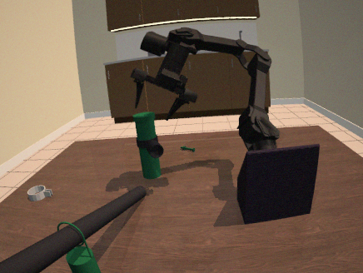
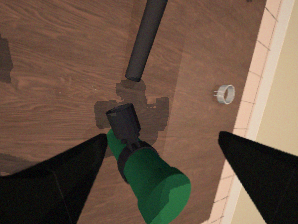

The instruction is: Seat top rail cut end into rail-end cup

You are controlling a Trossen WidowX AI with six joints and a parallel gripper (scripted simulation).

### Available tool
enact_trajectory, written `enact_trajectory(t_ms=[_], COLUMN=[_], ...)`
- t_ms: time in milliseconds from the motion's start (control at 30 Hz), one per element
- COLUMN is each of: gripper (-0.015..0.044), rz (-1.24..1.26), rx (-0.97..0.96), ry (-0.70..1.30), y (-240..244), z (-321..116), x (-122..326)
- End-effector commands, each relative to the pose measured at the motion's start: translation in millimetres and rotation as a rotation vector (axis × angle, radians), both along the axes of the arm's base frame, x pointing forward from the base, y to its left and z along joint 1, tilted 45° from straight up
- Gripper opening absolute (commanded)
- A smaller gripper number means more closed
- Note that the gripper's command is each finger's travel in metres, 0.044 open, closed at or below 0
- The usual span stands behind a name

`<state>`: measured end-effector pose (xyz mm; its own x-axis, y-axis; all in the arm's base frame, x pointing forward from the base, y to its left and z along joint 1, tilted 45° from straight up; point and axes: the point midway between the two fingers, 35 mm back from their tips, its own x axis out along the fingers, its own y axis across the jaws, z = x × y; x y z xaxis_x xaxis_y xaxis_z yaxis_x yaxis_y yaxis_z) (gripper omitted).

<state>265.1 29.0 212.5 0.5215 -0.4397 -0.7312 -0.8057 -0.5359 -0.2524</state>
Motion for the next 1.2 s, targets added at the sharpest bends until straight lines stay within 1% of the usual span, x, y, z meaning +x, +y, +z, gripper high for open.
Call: enact_trajectory(t_ms=[0, 300, 600, 1167], gripper=[0.044, 0.044, 0.044, 0.044], rz=[0.147, 0.147, 0.147, 0.146], rx=[-0.09, -0.09, -0.092, -0.091], ry=[0.099, 0.099, 0.096, 0.096], y=[-13, -14, -60, -66], z=[2, 0, -44, -57], x=[-13, -13, -8, 3])
